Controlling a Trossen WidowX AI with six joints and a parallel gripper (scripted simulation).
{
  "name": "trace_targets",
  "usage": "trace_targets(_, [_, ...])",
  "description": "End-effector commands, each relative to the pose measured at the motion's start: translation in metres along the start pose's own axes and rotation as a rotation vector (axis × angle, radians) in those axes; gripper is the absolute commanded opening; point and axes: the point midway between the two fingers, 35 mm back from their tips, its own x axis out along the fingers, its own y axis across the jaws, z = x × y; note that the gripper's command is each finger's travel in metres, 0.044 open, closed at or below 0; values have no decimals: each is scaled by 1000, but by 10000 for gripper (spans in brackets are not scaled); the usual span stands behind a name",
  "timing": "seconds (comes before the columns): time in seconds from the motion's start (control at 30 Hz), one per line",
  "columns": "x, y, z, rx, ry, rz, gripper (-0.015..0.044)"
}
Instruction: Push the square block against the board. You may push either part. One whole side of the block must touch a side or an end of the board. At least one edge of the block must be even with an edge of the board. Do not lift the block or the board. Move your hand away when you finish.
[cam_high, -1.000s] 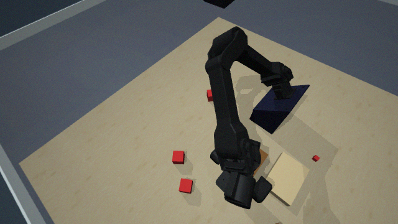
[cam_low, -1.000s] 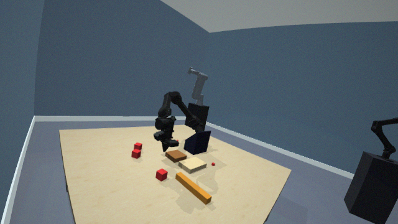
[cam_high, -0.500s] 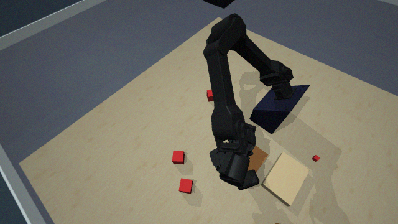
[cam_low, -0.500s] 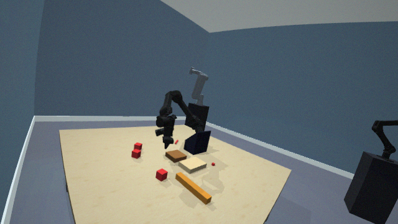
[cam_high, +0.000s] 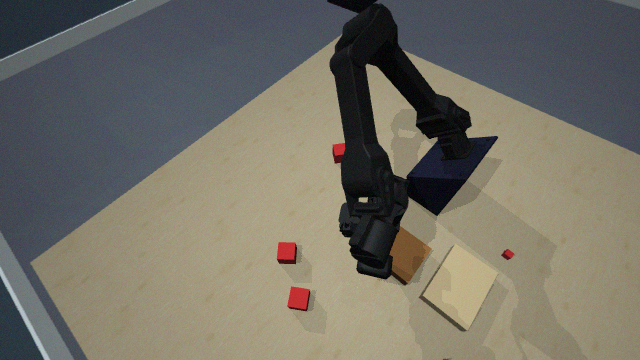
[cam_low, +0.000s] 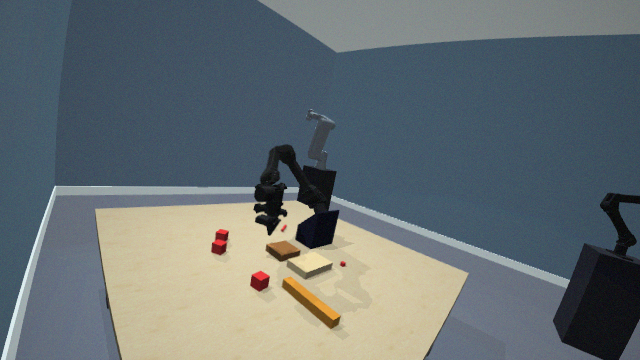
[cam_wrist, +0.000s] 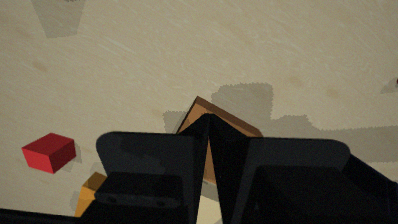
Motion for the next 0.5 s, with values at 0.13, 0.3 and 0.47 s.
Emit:
trace_targets(0.13, [2, -24, 1, 264, -4, -9, 0])
trace_targets(0.3, [4, -39, 1, 436, -5, -12, 0])
trace_targets(0.47, [4, -44, 1, 488, -6, -13, 0])
